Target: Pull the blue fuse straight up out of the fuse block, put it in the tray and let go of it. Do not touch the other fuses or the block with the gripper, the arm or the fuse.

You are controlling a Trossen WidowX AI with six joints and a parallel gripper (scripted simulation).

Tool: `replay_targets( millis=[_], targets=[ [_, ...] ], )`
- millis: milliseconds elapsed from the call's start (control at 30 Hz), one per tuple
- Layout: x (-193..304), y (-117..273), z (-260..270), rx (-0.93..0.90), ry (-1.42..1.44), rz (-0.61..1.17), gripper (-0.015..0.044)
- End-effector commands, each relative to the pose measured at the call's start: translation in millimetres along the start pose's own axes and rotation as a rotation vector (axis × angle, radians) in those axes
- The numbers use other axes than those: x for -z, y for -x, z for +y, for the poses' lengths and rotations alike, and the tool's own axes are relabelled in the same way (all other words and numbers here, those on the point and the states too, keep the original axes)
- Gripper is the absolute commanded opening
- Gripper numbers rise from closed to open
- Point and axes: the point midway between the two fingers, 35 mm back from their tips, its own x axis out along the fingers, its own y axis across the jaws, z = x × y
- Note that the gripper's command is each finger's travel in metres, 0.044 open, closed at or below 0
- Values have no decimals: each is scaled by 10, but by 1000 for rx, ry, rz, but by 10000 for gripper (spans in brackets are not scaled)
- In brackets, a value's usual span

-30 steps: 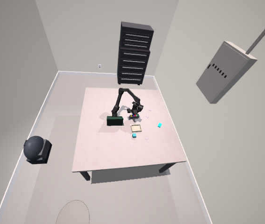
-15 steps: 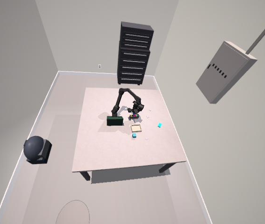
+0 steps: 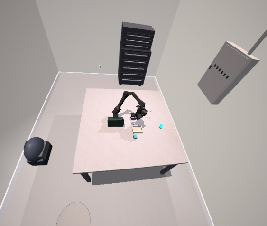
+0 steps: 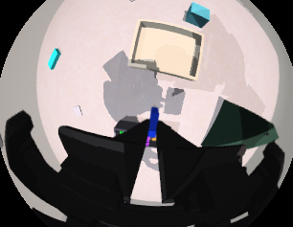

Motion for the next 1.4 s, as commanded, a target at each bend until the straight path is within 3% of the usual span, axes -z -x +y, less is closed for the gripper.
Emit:
replay_targets(
  millis=[0,600,1367],
  targets=[
    [-231,-6,2,5,5,-3,0],
    [-1136,-83,-128,4,8,-2,0],
    [-1147,-367,-126,3,8,-2,0]
  ],
)
